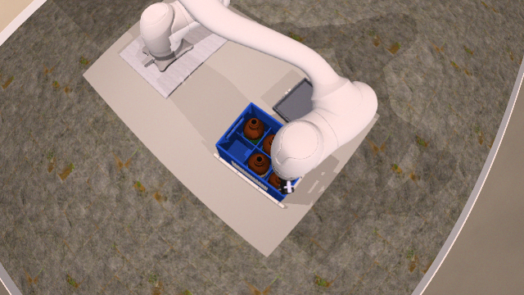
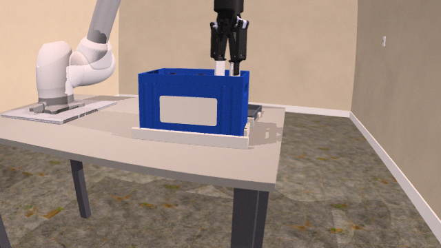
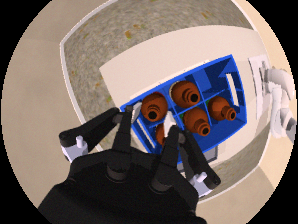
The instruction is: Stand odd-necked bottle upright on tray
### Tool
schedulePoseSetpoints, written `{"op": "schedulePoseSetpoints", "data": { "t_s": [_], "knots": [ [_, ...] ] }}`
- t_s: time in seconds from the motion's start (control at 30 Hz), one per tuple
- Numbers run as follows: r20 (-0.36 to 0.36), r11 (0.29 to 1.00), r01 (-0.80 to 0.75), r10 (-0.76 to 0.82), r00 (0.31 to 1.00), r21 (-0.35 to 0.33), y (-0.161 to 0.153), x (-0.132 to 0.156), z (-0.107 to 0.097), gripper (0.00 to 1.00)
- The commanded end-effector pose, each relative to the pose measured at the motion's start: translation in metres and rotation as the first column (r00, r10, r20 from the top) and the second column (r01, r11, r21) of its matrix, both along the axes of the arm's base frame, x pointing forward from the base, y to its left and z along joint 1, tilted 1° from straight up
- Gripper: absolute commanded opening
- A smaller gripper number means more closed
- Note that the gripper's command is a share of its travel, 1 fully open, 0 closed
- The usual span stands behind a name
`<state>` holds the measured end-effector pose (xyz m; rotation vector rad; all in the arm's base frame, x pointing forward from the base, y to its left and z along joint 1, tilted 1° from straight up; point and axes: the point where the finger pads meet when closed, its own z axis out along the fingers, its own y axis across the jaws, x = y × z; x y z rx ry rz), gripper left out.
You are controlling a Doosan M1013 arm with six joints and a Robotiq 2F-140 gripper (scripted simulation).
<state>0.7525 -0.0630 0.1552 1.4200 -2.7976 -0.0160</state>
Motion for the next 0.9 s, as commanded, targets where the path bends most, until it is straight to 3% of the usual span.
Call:
{"op": "schedulePoseSetpoints", "data": {
  "t_s": [0.0, 0.57, 0.6, 0.87],
  "knots": [
    [0.000, 1.000, 0.000, 0.000, 1.000, 0.000, 0.0000, 0.0000, 0.0002, 0.38],
    [0.000, 1.000, 0.000, 0.000, 1.000, 0.000, 0.0000, 0.0000, 0.0002, 0.38],
    [0.000, 1.000, 0.000, 0.000, 1.000, 0.000, 0.0000, 0.0000, 0.0002, 0.00],
    [0.000, 1.000, 0.000, 0.000, 1.000, 0.000, 0.0000, 0.0000, 0.0002, 0.00]
  ]
}}
